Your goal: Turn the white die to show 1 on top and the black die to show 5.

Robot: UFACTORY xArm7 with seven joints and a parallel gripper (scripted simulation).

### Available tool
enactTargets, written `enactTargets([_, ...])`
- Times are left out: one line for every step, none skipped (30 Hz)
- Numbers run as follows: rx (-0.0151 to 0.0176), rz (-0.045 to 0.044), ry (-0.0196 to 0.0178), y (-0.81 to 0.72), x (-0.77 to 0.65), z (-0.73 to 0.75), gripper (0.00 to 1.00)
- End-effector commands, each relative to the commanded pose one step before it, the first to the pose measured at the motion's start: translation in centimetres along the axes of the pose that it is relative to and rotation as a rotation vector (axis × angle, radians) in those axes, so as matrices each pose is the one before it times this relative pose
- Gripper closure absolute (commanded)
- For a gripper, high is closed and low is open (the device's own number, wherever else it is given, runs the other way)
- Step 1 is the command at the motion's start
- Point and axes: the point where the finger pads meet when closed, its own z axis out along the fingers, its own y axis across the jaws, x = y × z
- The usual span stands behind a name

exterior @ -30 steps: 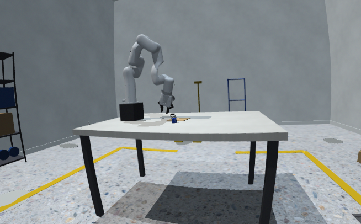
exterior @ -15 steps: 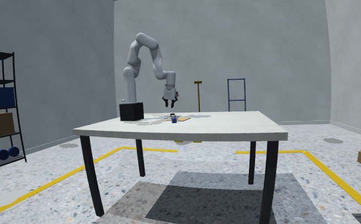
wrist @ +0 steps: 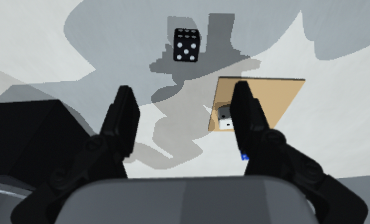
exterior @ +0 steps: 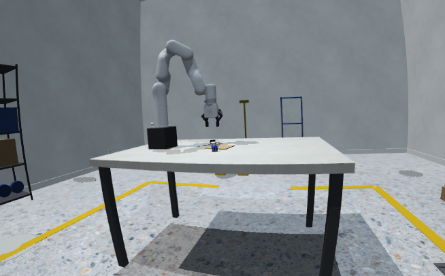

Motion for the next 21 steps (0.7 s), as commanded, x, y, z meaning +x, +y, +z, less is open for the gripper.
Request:
enactTargets([-0.01026,0.00276,-0.01712,0.134,0.177,-0.175,0.00])
enactTargets([0.00000,0.00000,0.00000,0.000,0.000,0.000,0.00])
enactTargets([0.00000,0.00000,0.00000,0.000,0.000,0.000,0.00])
enactTargets([0.00000,0.00000,0.00000,0.000,0.000,0.000,0.00])
enactTargets([0.00002,0.00065,0.00001,0.000,0.000,0.001,0.00])
enactTargets([0.00000,0.00000,0.00000,0.000,0.000,0.000,0.00])
enactTargets([0.00000,0.00000,0.00000,0.000,0.000,0.000,0.00])
enactTargets([0.00015,0.00431,0.00004,-0.002,-0.002,0.010,0.00])
enactTargets([0.00038,0.01089,0.00009,-0.005,-0.006,0.024,0.00])
enactTargets([0.00067,0.01966,0.00015,-0.009,-0.011,0.043,0.00])
enactTargets([0.00099,0.02994,0.00020,-0.012,-0.017,0.066,0.00])
enactTargets([0.00131,0.04112,0.00022,-0.015,-0.024,0.089,0.00])
enactTargets([0.00158,0.05262,0.00019,-0.016,-0.033,0.113,0.00])
enactTargets([0.00118,0.04197,0.00009,-0.010,-0.028,0.089,0.00])
enactTargets([0.00051,0.01889,0.00002,-0.004,-0.013,0.040,0.00])
enactTargets([0.00008,0.00309,0.00000,-0.001,-0.002,0.007,0.00])
enactTargets([0.00121,0.04784,0.00001,-0.007,-0.034,0.101,0.00])
enactTargets([0.00064,0.02684,-0.00002,-0.002,-0.019,0.056,0.00])
enactTargets([0.00065,0.02901,-0.00003,-0.001,-0.021,0.060,0.00])
enactTargets([0.00057,0.02683,-0.00005,0.000,-0.020,0.055,0.00])
enactTargets([0.00056,0.02811,-0.00006,0.001,-0.021,0.057,0.00])
